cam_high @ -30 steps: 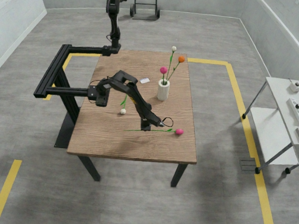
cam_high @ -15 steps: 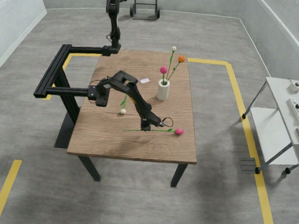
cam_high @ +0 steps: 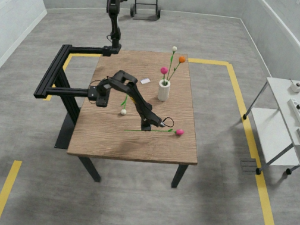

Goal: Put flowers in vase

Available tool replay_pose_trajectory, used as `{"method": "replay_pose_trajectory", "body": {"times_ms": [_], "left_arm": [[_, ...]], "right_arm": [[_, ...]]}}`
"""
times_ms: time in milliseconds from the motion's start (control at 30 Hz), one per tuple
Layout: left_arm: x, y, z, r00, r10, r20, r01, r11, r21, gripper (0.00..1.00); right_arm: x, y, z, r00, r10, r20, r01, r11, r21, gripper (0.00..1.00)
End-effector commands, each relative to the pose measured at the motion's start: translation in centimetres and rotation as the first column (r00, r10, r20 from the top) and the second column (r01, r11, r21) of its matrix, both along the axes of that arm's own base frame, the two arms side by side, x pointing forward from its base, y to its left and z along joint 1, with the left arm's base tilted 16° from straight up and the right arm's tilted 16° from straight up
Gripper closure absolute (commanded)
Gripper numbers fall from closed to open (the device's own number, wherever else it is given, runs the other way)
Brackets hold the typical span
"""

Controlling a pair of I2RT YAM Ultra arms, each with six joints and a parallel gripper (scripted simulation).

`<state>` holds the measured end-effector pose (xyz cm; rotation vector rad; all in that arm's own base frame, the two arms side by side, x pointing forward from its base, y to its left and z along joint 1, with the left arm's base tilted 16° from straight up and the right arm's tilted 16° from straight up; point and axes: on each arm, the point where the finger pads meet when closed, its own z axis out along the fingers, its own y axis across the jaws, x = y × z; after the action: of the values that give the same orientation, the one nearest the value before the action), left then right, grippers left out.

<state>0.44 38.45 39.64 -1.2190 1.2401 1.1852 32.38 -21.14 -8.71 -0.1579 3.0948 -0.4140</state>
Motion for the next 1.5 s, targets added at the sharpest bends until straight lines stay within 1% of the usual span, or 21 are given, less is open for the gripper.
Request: {"method": "replay_pose_trajectory", "body": {"times_ms": [0, 67, 200, 333, 367, 467, 667, 800, 1067, 1367, 1467], "left_arm": [[-0.1, -0.2, 0.9, 1.0, 0.007, 0.005, -0.007, 0.999, 0.032, 0.7], [-0.1, -0.2, 0.9, 1.0, 0.007, 0.005, -0.007, 0.999, 0.032, 0.7], [-0.1, -0.2, 0.9, 1.0, 0.007, 0.005, -0.007, 0.999, 0.032, 0.7], [-0.1, -0.2, 0.9, 1.0, 0.007, 0.005, -0.007, 0.999, 0.032, 0.7], [-0.1, -0.2, 0.9, 1.0, 0.007, 0.005, -0.007, 0.999, 0.032, 0.7], [-0.1, -0.2, 0.9, 1.0, 0.007, 0.005, -0.007, 0.999, 0.032, 0.7], [-0.1, -0.2, 0.9, 1.0, 0.007, 0.005, -0.007, 0.999, 0.032, 0.7], [-0.1, -0.2, 0.9, 1.0, 0.007, 0.005, -0.007, 0.999, 0.032, 0.7], [-0.1, -0.2, 0.9, 1.0, 0.007, 0.005, -0.007, 0.999, 0.032, 0.7], [-0.1, -0.2, 0.9, 1.0, 0.007, 0.005, -0.007, 0.999, 0.032, 0.7], [-0.1, -0.2, 0.9, 1.0, 0.007, 0.005, -0.007, 0.999, 0.032, 0.7]], "right_arm": [[1.4, 0.5, 2.8, 0.999, 0.015, 0.036, -0.014, 1.0, -0.02, 1.0], [1.4, 0.5, 2.8, 0.999, 0.015, 0.036, -0.014, 1.0, -0.02, 1.0], [1.2, 0.9, 4.4, 0.999, 0.013, 0.035, -0.013, 1.0, -0.021, 1.0], [1.6, 1.1, 6.3, 0.999, 0.014, 0.051, -0.012, 1.0, -0.027, 1.0], [1.2, 1.4, 6.3, 0.999, 0.013, 0.041, -0.013, 1.0, -0.022, 1.0], [1.0, 1.7, 6.9, 0.999, 0.013, 0.039, -0.013, 1.0, -0.021, 1.0], [0.4, 2.2, 6.9, 0.999, 0.017, 0.03, -0.016, 1.0, -0.014, 1.0], [0.1, 2.3, 6.3, 1.0, 0.02, 0.014, -0.02, 1.0, -0.007, 1.0], [0.3, 2.0, 5.0, 1.0, 0.022, 0.007, -0.022, 1.0, -0.004, 1.0], [0.5, 1.7, 5.7, 0.999, 0.019, 0.028, -0.018, 1.0, -0.006, 1.0], [0.3, 1.7, 6.4, 0.999, 0.017, 0.046, -0.017, 1.0, -0.01, 1.0]]}}
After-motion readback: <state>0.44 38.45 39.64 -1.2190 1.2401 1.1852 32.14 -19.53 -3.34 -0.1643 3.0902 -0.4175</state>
